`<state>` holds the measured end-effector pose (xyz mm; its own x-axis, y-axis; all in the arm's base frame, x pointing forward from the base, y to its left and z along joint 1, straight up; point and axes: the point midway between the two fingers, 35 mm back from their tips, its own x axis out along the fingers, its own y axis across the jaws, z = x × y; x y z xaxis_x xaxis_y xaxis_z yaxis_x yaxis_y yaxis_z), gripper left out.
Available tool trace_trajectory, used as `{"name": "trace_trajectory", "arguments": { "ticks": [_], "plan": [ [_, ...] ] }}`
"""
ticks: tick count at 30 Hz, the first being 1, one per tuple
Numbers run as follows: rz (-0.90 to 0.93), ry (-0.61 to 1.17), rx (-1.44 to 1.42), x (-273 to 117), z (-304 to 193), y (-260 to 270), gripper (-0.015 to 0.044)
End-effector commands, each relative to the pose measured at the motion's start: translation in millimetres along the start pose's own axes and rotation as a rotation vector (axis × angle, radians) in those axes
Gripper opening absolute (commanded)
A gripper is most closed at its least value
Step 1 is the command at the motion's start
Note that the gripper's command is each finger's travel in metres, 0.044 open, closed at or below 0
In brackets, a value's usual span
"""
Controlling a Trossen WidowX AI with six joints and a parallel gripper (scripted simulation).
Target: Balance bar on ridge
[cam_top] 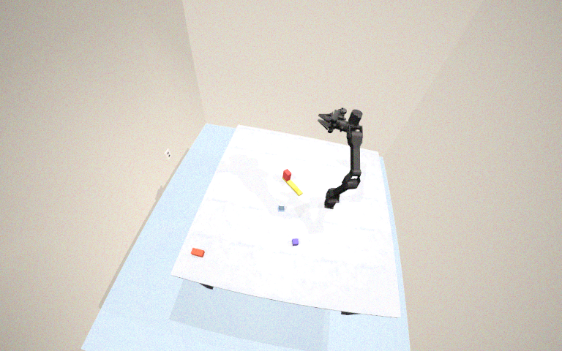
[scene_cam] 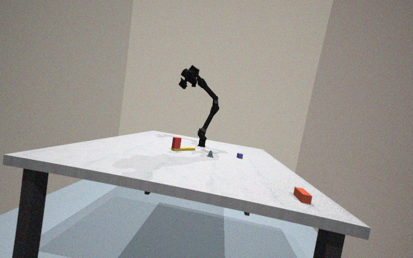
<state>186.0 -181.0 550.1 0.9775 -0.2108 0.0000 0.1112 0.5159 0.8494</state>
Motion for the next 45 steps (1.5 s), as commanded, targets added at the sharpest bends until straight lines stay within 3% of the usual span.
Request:
{"name": "trace_trajectory", "arguments": {
  "ticks": [1,25,45],
  "plan": [
    [-0.025,0.01,-0.07,9,0,-13,0.0315],
    [-0.142,0.182,-0.519,63,-29,-77,0.0315],
    [-0.178,0.43,-0.981,94,-70,-125,0.0315]
  ]
}}
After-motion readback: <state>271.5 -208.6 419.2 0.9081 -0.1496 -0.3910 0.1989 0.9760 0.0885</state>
